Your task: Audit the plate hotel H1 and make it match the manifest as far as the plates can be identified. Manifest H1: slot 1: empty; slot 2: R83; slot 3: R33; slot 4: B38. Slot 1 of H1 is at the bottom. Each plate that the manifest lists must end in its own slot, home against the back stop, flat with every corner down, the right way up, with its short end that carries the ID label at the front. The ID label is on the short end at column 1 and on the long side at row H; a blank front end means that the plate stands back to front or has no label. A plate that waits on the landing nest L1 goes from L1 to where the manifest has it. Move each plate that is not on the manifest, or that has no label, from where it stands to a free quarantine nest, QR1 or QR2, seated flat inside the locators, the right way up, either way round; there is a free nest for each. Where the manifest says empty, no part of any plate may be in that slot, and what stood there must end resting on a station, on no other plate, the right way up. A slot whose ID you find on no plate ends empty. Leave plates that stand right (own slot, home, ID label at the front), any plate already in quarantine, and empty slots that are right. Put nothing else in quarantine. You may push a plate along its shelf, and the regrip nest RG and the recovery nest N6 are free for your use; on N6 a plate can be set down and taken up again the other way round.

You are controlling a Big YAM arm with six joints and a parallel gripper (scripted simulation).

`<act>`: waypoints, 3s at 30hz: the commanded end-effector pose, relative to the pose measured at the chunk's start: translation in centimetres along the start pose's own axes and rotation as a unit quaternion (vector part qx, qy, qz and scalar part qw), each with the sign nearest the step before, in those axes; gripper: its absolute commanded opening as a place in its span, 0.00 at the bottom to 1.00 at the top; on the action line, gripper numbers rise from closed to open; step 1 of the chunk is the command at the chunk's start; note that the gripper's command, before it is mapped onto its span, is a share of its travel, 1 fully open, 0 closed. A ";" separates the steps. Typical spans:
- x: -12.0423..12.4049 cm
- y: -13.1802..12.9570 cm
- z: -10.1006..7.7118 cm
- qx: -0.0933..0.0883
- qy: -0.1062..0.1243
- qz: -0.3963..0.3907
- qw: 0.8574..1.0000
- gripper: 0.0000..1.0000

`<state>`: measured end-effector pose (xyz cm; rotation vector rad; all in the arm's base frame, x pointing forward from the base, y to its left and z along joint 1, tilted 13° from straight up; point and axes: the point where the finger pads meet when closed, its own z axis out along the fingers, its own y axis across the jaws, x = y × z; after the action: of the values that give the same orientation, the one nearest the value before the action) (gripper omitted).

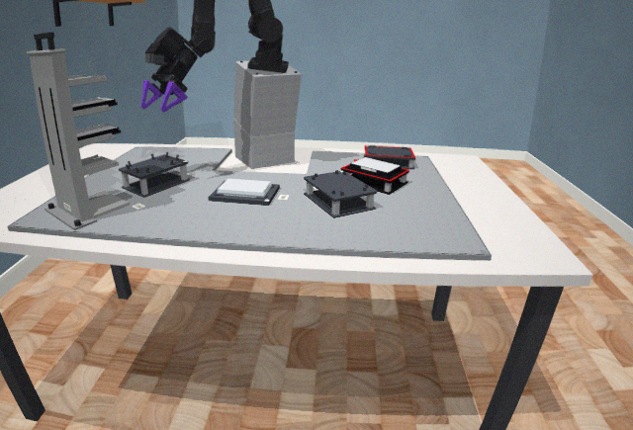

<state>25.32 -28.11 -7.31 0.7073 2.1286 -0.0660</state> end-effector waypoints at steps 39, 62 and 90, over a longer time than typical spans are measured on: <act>-1.0 -0.7 4.7 0.006 -0.009 0.006 1.000 1.00; -3.9 0.0 6.8 0.000 -0.016 -0.003 1.000 1.00; -6.2 -1.0 8.8 0.008 -0.018 0.004 1.000 1.00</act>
<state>33.65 -32.60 -9.57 0.7067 2.1264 -0.0649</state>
